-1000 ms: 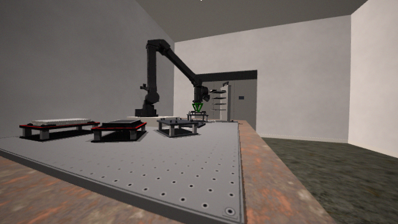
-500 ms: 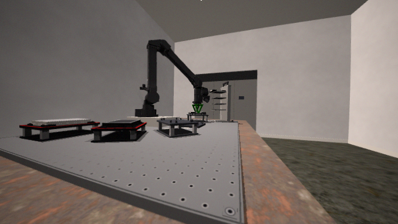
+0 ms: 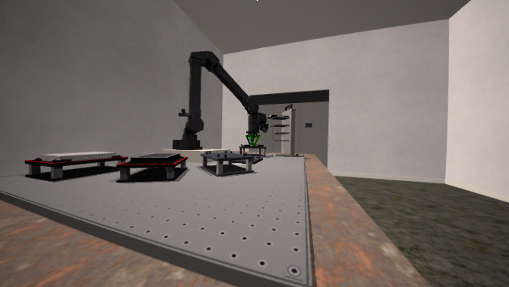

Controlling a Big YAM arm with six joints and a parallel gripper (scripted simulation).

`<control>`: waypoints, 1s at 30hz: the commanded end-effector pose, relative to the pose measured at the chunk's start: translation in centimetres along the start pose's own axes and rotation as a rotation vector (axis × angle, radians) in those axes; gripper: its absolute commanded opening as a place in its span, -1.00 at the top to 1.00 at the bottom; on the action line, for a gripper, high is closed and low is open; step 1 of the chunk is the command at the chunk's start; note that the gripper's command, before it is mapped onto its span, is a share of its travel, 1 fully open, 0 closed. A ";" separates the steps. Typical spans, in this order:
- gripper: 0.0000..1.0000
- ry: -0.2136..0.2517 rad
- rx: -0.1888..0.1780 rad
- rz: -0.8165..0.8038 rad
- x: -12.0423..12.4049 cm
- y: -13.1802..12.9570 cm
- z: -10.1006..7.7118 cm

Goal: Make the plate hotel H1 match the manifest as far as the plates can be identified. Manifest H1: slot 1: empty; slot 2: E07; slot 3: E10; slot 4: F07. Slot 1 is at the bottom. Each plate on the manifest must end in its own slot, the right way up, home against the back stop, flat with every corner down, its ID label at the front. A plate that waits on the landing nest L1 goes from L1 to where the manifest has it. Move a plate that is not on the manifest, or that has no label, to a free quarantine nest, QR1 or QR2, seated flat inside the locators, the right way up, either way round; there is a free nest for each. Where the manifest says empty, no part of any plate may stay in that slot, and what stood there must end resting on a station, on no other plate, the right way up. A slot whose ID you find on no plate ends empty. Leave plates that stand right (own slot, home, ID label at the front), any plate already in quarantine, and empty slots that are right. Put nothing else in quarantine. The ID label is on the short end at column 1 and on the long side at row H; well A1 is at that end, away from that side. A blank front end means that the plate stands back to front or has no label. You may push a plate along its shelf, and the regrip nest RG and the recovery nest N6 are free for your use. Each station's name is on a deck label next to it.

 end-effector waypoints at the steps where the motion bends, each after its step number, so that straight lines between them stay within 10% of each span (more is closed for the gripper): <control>1: -0.72 -0.038 -0.007 -0.002 -1.3 0.4 -0.9; 23: -1.00 -0.016 -0.003 -0.004 -0.9 0.8 -0.9; 30: -1.00 -0.070 -0.014 -0.010 -2.0 1.1 -5.3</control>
Point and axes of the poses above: the point where the finger pads meet when closed, its own z axis out along the fingers, its own y axis across the jaws, x = y × z, the point moved 3 cm from there along -z, back along the fingers, and after that the axes turned 6 degrees about -z, right-handed, at the moved point
